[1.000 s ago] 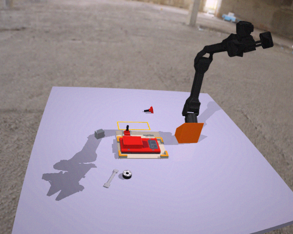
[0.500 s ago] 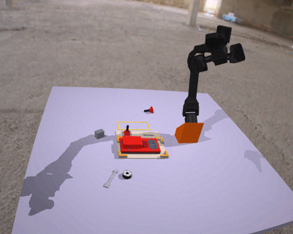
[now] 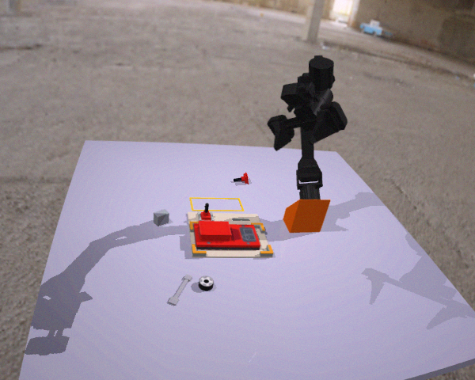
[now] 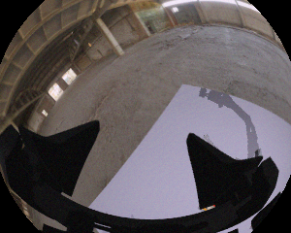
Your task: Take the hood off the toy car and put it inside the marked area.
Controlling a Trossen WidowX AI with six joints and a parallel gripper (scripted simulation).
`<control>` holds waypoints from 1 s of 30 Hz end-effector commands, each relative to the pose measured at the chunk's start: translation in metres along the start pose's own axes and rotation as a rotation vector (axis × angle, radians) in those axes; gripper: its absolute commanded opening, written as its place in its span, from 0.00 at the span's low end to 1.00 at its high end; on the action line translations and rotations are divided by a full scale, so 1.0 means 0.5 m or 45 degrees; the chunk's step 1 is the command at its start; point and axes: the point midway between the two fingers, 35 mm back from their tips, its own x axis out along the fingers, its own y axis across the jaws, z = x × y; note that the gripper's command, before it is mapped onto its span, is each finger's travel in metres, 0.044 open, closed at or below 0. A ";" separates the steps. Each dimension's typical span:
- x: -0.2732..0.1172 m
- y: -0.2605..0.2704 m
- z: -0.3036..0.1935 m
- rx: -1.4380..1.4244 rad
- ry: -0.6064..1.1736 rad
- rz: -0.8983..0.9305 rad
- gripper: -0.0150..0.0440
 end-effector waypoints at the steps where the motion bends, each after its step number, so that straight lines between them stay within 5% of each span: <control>1: 0.046 -0.092 -0.022 0.043 0.104 -0.141 1.00; 16: 0.118 -0.395 -0.115 0.193 0.469 -0.579 1.00; 30: 0.090 -0.660 -0.252 0.323 0.891 -0.956 1.00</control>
